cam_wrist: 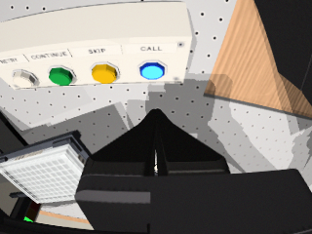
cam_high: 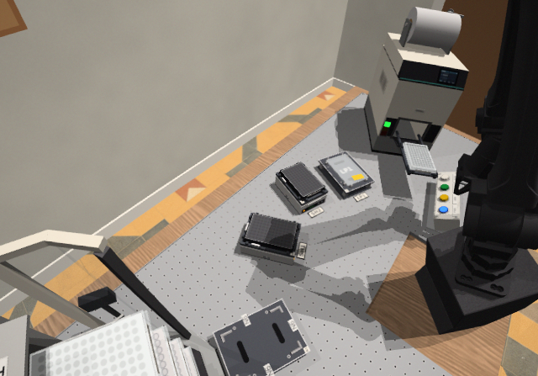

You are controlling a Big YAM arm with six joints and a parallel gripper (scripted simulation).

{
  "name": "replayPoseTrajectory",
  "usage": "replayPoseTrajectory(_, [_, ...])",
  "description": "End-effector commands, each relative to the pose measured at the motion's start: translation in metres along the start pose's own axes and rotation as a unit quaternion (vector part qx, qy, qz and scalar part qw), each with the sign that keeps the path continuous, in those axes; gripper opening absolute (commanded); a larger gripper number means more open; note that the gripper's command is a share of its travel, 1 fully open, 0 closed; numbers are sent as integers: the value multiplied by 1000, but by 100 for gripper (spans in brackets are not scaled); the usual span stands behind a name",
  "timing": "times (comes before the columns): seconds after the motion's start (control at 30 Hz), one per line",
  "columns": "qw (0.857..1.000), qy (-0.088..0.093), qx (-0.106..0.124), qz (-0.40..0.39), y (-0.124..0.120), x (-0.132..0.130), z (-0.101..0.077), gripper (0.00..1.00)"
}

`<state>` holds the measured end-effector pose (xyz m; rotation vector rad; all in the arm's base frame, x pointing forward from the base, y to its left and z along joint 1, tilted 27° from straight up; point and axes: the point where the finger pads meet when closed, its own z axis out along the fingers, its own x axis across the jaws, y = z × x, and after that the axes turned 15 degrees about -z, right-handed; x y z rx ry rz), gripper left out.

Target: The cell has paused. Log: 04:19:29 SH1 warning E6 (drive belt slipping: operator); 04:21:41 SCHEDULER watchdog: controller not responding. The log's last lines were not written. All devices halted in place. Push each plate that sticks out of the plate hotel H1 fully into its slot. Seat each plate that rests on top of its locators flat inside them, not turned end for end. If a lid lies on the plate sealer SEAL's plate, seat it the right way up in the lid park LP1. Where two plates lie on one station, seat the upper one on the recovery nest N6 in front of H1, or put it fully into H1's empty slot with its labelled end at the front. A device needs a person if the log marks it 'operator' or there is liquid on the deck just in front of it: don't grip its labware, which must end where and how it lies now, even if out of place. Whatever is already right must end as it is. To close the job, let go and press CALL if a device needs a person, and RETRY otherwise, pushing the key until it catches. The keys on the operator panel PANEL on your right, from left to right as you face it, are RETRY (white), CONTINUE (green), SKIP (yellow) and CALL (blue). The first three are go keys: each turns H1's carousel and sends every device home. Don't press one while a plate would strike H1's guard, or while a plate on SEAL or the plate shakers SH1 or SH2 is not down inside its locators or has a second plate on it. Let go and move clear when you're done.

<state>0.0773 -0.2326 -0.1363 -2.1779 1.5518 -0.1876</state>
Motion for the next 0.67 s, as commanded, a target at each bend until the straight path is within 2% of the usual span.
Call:
replayPoseTrajectory(0.0, [1000,22,-8,-14,7,22,-20,0])
replayPoseTrajectory(0.13, [1000,22,-7,-14,7,22,-22,0])
replayPoseTrajectory(0.17, [1000,10,-4,-10,3,12,-13,0])
replayPoseTrajectory(0.63, [1000,10,-4,-10,3,12,-13,0])
